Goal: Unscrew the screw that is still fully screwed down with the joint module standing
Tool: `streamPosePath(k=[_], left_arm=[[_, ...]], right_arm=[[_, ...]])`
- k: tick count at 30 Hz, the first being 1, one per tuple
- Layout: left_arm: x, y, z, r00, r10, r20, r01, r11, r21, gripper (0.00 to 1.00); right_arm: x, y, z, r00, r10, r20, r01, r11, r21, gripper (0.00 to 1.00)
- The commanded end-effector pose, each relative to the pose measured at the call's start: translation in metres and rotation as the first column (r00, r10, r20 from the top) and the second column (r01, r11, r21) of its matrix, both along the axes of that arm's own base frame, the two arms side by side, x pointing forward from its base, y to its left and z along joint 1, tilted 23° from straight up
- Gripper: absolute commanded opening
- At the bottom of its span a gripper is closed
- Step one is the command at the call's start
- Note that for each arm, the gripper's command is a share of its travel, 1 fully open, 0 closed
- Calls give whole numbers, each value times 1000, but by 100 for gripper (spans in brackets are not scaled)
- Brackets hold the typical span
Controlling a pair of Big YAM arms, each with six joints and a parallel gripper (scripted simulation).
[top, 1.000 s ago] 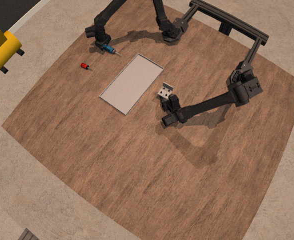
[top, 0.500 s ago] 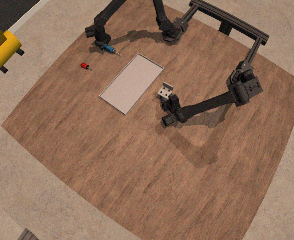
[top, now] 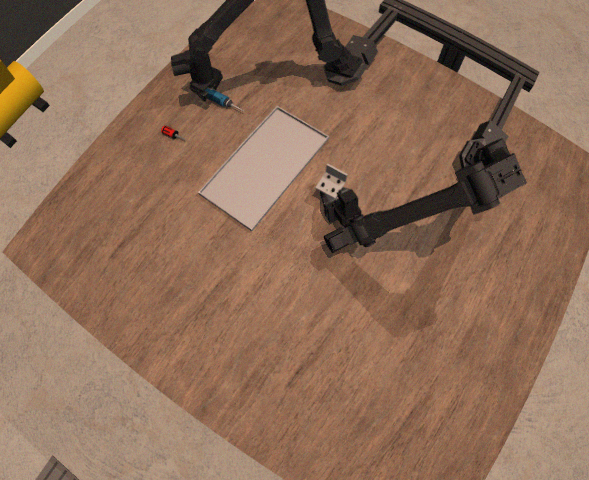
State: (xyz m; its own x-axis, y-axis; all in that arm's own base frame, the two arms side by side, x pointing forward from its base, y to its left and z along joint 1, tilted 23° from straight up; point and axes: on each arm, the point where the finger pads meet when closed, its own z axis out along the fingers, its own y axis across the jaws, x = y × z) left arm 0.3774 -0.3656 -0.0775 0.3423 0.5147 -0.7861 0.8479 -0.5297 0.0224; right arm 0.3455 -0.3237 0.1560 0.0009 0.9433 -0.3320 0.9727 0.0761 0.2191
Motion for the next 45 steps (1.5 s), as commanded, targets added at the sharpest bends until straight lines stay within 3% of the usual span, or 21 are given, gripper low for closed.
streamPosePath(k=[1, 21, 22, 38, 39, 45], left_arm=[[6, -4, 6, 1000, -2, 17, 2, 1000, -12, 59], [6, -4, 6, 1000, -2, 17, 2, 1000, -12, 59], [6, -4, 6, 1000, -2, 17, 2, 1000, -12, 59], [6, -4, 6, 1000, -2, 17, 2, 1000, -12, 59], [6, -4, 6, 1000, -2, 17, 2, 1000, -12, 59], [6, -4, 6, 1000, -2, 17, 2, 1000, -12, 59]], right_arm=[[-4, -4, 7, 1000, -1, 20, 1, 1000, -18, 65], [4, -4, 10, 1000, 1, 19, -1, 1000, -16, 65], [4, -4, 10, 1000, 1, 19, -1, 1000, -16, 55], [4, -4, 10, 1000, 1, 19, -1, 1000, -16, 55], [4, -4, 10, 1000, 1, 19, -1, 1000, -16, 46], [4, -4, 10, 1000, 1, 19, -1, 1000, -16, 46]])
